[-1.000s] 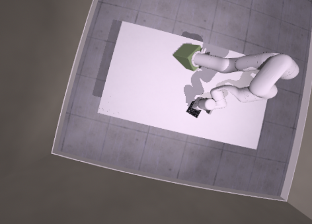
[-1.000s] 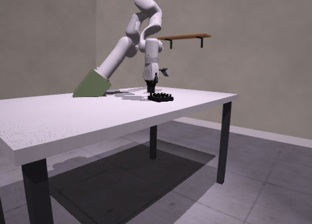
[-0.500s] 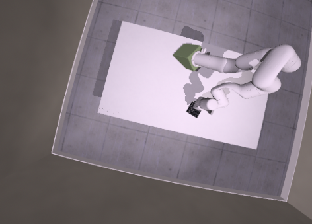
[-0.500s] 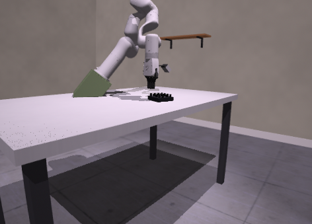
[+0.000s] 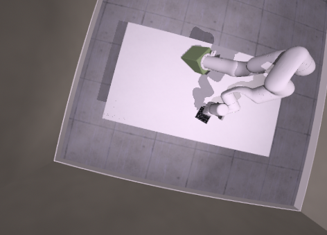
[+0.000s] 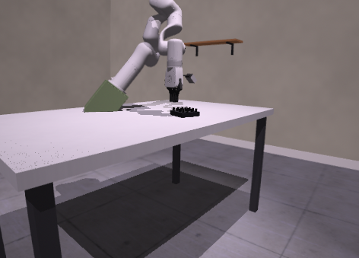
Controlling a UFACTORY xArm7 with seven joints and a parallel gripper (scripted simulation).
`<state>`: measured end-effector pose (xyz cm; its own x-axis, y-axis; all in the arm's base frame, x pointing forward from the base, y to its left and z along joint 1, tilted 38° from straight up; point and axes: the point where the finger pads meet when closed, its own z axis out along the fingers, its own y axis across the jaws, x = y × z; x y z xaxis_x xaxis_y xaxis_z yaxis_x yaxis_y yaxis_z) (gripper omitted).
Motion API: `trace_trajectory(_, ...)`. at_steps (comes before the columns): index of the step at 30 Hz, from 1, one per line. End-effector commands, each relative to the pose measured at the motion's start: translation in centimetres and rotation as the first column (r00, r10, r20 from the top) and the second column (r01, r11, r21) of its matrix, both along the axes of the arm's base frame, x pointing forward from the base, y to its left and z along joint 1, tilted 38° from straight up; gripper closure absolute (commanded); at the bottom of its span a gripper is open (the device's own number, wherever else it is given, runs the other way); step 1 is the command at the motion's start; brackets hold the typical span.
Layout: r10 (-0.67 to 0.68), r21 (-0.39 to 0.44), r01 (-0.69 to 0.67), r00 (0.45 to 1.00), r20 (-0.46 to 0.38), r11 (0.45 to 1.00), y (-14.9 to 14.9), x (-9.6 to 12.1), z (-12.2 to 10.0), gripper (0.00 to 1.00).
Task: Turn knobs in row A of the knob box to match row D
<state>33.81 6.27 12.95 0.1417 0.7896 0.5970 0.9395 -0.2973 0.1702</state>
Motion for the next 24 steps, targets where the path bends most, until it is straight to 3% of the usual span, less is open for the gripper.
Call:
trace_trajectory(1,0.105,-0.046,-0.102,0.992,0.072,0.994,0.0,0.1,0.4,0.81)
trace_trajectory(10,0.347,-0.174,-0.315,0.915,0.205,0.933,0.2,0.0,1.1,0.81)
trace_trajectory(12,0.347,-0.174,-0.315,0.915,0.205,0.933,0.2,0.0,1.1,0.81)
trace_trajectory(13,0.422,-0.22,-0.374,0.875,0.239,0.901,0.2,0.0,1.3,0.81)
trace_trajectory(24,0.668,-0.398,-0.544,0.67,0.325,0.739,0.5,0.0,2.0,0.81)
